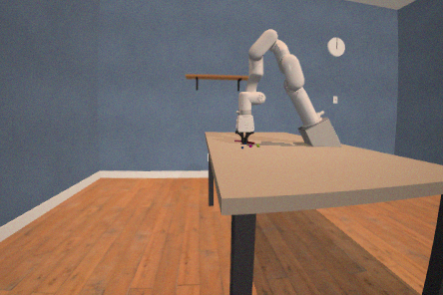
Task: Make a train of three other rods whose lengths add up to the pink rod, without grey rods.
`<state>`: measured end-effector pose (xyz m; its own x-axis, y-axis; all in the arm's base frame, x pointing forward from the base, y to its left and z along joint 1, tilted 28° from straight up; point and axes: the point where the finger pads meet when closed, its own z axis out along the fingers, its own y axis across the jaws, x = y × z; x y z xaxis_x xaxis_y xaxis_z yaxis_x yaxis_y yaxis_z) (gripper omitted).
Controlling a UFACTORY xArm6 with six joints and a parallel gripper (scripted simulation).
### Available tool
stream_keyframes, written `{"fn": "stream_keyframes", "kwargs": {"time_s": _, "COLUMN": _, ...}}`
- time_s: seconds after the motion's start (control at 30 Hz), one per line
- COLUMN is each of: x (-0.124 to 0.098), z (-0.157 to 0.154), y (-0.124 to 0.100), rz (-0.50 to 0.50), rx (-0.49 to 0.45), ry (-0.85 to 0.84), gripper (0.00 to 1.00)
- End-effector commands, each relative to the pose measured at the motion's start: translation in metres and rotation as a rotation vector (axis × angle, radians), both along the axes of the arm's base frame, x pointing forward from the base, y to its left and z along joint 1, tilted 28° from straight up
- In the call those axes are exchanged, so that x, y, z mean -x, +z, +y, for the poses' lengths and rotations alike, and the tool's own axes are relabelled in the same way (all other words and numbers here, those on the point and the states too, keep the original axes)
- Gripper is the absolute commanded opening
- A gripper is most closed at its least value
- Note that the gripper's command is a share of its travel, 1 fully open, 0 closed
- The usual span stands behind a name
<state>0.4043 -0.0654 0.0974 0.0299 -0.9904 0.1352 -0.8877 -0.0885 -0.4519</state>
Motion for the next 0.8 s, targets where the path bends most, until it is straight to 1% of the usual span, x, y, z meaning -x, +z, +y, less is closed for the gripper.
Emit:
{"fn": "stream_keyframes", "kwargs": {"time_s": 0.0, "x": -0.0007, "z": -0.0001, "y": 0.0009, "rz": -0.002, "rx": 0.0, "ry": 0.0, "gripper": 0.04}}
{"fn": "stream_keyframes", "kwargs": {"time_s": 0.57, "x": -0.0006, "z": -0.0001, "y": 0.0011, "rz": -0.002, "rx": 0.0, "ry": 0.0, "gripper": 0.04}}
{"fn": "stream_keyframes", "kwargs": {"time_s": 0.77, "x": 0.0024, "z": 0.0006, "y": 0.0068, "rz": -0.003, "rx": 0.001, "ry": 0.0, "gripper": 0.04}}
